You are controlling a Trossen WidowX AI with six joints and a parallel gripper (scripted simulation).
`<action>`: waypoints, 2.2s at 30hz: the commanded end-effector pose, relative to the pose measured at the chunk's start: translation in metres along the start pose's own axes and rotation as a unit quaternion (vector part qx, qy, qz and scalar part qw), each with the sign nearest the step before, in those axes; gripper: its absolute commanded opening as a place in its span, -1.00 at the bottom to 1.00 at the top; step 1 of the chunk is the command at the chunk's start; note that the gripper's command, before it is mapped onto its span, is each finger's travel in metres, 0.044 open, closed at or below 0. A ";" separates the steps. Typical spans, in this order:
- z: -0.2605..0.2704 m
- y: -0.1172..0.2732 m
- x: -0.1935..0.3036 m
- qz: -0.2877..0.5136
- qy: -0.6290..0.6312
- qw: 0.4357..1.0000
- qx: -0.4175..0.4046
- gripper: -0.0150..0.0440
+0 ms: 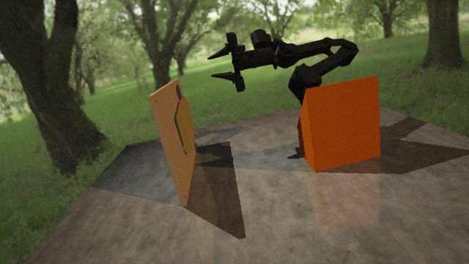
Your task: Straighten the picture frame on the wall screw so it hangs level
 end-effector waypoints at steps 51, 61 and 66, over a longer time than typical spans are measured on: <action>-0.111 -0.078 0.004 0.001 0.007 1.000 0.006 0.39; -0.113 -0.079 0.004 0.001 0.007 1.000 0.006 0.39; -0.113 -0.081 0.004 0.001 0.007 1.000 0.006 0.39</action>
Point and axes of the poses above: the point midway between the two fingers, 35 mm back from their tips, its own y axis back along the fingers, its own z axis across the jaws, x = y × z, the point moved 4 cm from there along y, back along the fingers, and after that the axes turned 11 degrees about -y, right-handed, at the moved point
